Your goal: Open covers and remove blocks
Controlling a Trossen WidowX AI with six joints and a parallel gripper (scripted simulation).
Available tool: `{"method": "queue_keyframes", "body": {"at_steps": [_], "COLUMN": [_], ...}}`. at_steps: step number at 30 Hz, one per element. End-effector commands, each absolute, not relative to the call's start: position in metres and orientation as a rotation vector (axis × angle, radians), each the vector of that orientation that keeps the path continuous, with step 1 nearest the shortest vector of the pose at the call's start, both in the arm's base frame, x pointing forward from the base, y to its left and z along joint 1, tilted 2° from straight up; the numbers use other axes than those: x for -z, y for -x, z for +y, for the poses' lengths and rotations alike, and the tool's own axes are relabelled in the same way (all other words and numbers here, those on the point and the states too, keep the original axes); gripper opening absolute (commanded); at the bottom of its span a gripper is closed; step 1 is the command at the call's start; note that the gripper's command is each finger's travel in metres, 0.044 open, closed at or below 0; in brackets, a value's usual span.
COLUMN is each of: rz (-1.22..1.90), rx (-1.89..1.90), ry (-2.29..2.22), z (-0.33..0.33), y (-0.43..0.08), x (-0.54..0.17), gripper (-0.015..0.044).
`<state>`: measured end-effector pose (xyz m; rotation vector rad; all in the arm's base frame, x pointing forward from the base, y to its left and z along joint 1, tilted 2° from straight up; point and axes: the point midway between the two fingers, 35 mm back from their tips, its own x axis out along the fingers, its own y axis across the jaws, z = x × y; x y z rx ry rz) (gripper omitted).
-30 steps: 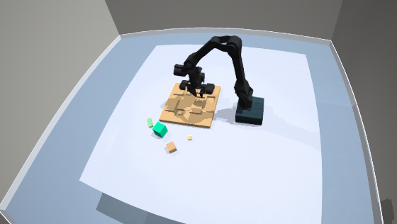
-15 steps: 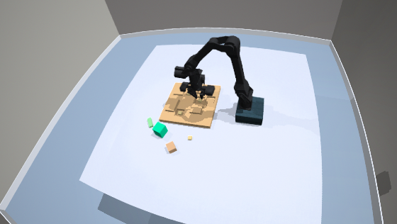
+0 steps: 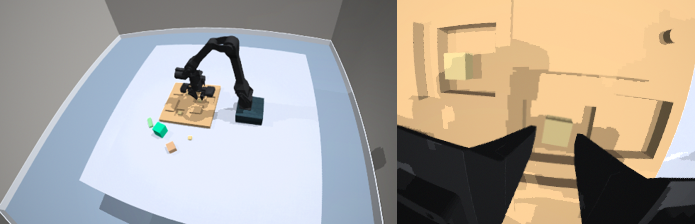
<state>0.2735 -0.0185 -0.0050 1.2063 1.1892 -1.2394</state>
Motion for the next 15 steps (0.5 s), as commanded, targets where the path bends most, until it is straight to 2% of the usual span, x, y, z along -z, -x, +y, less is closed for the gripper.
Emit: {"method": "queue_keyframes", "body": {"at_steps": [1, 9, 15], "rz": [1.191, 1.191, 1.189], "rx": [1.238, 1.238, 1.239], "ry": [-1.206, -1.206, -1.207], "z": [-0.0184, -0.0185, -0.0186], "y": [-0.2732, -0.2731, -0.2735], "x": [0.009, 0.0142, 0.0118], "gripper": [0.0144, 0.0144, 0.0104]}}
